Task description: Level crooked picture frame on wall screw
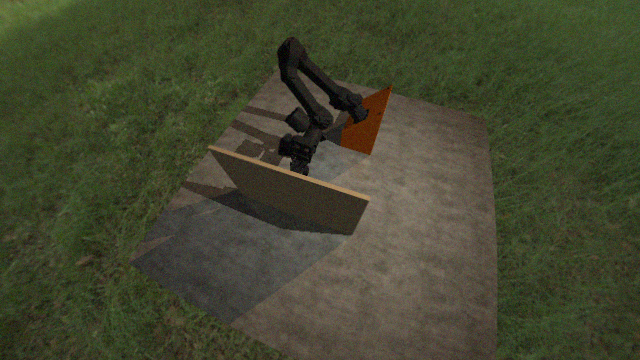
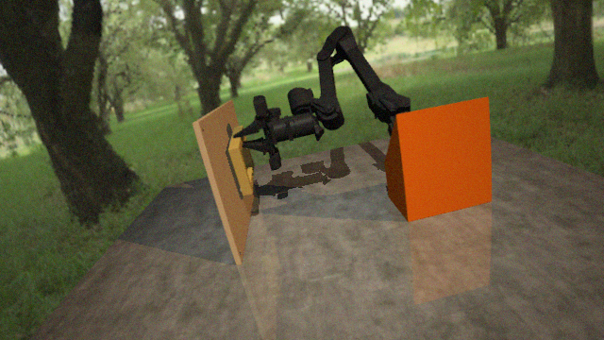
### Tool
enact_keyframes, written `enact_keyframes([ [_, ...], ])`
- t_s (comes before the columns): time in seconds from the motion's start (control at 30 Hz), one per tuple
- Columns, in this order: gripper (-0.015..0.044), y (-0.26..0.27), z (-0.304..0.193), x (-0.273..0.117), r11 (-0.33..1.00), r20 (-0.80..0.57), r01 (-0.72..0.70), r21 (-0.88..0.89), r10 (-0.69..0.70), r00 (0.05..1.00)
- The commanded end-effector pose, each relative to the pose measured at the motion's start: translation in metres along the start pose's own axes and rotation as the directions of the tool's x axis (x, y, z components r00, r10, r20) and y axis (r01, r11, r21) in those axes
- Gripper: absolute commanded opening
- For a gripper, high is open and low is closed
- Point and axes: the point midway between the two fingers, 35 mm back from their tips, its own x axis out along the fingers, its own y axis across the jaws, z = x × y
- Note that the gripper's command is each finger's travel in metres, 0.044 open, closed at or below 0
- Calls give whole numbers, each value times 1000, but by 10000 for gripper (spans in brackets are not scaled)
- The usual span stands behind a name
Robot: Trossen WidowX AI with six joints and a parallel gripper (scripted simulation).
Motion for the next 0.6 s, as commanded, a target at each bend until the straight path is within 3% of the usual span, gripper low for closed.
enact_keyframes([
  [0.0, 0, 5, 0, 0, 1000, 0, -12, -6, 12, 1000],
  [0.57, 0, 5, 0, 0, 1000, 0, -12, -6, 12, 1000],
])
